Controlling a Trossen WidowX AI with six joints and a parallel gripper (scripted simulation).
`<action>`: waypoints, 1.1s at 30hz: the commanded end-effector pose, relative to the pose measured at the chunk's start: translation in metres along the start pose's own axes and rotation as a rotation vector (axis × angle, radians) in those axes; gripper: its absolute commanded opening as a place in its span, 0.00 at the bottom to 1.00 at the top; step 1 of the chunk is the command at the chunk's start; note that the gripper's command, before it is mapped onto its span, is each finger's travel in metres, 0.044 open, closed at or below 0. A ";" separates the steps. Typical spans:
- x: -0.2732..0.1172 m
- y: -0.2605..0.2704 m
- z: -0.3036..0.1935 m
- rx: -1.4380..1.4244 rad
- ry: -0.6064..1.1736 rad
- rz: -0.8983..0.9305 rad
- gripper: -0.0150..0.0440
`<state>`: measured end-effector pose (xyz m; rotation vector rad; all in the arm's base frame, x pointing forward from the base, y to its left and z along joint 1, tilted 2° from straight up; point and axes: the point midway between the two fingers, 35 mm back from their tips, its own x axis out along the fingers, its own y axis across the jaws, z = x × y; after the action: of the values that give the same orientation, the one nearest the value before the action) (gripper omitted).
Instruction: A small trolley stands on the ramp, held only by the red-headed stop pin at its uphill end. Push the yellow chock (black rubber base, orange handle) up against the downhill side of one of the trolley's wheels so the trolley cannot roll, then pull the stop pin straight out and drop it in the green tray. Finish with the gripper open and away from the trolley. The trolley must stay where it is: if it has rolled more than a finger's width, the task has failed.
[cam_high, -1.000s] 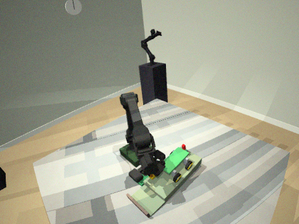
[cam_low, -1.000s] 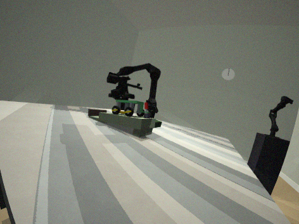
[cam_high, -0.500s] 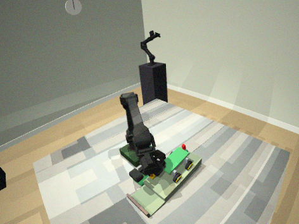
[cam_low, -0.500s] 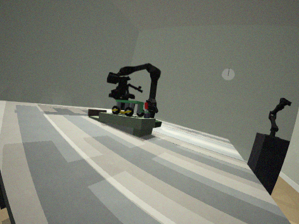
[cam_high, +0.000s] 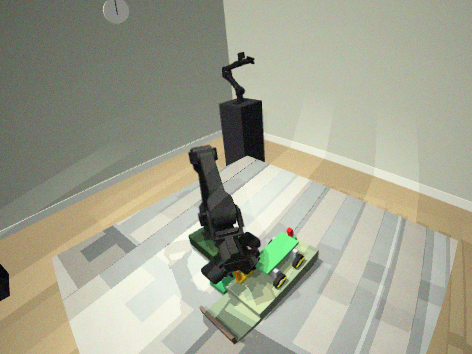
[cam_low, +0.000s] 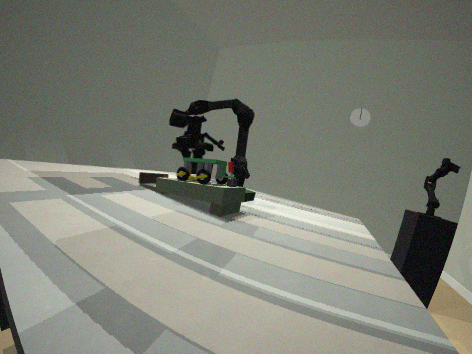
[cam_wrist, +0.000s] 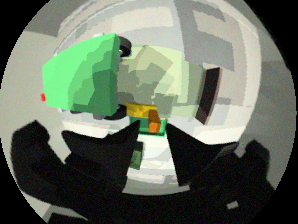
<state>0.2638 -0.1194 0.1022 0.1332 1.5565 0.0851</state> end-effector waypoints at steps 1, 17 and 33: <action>-0.014 0.000 0.000 -0.003 -0.006 0.003 0.58; -0.045 0.010 0.019 -0.049 -0.136 -0.025 0.58; -0.056 0.073 0.044 0.402 -0.172 0.064 0.58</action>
<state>0.3063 -0.0682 0.1651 0.3855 1.3792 -0.1221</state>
